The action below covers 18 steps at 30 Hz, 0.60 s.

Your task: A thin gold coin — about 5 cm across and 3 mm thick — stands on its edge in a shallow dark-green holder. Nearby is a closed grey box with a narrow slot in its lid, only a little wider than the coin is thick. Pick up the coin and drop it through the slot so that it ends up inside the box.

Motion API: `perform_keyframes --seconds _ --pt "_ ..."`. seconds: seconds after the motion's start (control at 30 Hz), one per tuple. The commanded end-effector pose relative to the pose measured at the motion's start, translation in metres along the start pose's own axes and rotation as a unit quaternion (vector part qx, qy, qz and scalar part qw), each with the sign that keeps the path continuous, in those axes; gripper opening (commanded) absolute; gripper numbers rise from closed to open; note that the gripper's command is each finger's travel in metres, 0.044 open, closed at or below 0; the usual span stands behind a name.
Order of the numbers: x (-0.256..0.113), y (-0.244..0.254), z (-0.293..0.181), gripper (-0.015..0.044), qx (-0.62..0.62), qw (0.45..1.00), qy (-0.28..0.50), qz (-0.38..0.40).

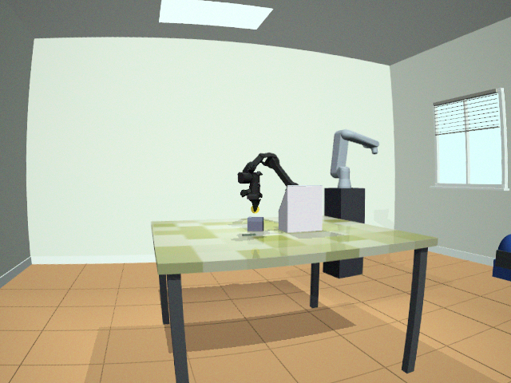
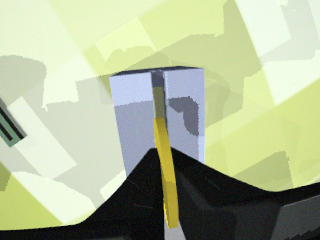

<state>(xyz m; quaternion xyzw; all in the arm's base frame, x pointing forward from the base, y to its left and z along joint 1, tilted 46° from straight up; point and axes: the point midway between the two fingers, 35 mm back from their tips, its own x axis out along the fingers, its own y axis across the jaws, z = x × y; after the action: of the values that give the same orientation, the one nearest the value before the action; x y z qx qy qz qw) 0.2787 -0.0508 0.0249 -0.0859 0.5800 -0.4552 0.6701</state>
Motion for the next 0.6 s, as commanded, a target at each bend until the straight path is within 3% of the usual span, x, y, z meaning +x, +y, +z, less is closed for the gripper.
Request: perform_keyframes --seconds 0.0,0.57 --pt "-0.0006 0.0007 0.001 0.0 0.001 1.0 -0.001 0.001" --pt "0.0047 -0.0071 -0.0022 0.0 -0.006 1.0 -0.001 0.001"
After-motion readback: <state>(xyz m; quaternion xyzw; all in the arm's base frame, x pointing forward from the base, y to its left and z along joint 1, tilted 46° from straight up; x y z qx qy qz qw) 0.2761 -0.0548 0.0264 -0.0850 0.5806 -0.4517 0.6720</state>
